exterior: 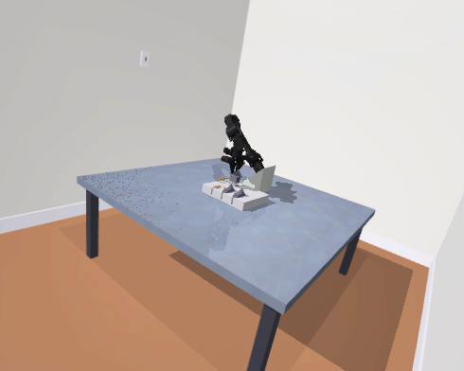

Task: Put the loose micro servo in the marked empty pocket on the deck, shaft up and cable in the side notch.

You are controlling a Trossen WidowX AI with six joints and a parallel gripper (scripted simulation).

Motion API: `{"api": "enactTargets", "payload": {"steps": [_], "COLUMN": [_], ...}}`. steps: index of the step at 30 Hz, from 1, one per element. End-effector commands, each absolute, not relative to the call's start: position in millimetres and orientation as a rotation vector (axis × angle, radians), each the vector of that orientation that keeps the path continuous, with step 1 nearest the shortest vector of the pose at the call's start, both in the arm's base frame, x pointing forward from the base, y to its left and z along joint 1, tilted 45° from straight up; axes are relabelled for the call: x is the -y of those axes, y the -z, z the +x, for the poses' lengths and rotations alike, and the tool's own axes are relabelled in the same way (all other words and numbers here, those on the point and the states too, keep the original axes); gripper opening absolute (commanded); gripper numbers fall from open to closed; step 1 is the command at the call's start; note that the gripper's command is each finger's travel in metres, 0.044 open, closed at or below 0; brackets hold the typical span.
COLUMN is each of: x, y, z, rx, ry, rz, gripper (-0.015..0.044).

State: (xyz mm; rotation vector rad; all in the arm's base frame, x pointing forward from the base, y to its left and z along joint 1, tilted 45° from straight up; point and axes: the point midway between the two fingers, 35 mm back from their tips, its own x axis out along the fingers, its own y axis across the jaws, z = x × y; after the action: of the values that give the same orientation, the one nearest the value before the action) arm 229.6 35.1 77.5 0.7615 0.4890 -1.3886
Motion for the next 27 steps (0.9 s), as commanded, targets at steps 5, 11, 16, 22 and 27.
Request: {"api": "enactTargets", "payload": {"steps": [5,11,16,22,27], "x": [-21.8,-21.8,-21.8,-21.9,-21.9], "y": [-90.7,-90.7,-90.7,-90.7,-90.7], "z": [228.9,228.9,228.8,228.9,228.9], "rx": [-0.499,-0.607,-0.713,-0.832,-0.926], "ry": [1.378,1.318,1.251,1.163,1.083], "rz": [0.741,0.604,0.463,0.293,0.152], "gripper": [0.0000,0.0000,0.0000,0.0000,0.0000]}}
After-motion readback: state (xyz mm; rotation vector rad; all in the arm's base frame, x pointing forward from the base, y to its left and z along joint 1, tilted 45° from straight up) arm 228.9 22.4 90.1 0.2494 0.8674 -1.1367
